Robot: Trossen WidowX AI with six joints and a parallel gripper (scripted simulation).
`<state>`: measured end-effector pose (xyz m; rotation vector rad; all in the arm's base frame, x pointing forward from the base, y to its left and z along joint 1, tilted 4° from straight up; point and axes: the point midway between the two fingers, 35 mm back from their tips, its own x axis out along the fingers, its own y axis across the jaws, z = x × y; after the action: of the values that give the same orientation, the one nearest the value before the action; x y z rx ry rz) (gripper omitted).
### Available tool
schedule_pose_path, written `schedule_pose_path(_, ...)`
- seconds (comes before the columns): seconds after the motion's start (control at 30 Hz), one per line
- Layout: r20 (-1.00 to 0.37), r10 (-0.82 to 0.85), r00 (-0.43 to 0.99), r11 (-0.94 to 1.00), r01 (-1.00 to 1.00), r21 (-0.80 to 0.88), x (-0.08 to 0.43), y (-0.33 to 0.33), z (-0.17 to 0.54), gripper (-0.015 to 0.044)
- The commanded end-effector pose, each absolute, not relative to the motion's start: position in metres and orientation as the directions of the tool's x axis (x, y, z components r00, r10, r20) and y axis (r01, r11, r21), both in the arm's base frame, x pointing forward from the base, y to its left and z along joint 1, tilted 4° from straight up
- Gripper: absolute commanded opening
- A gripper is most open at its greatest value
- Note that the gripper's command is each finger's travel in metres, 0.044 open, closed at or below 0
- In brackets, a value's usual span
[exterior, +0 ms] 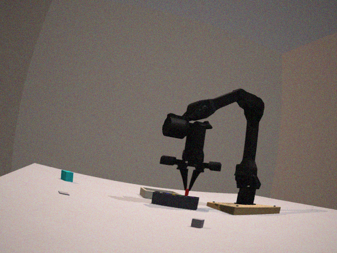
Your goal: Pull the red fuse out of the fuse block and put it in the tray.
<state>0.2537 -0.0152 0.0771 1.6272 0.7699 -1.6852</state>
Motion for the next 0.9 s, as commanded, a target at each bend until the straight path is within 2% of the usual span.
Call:
schedule_pose_path(0.0,-0.998,-0.058,0.001,-0.609,0.792,0.036,0.255,-0.015,0.081,0.0)
schedule_pose_path(0.87,-0.998,-0.057,0.001,-0.609,0.793,0.036,0.255,-0.014,0.097,0.0)
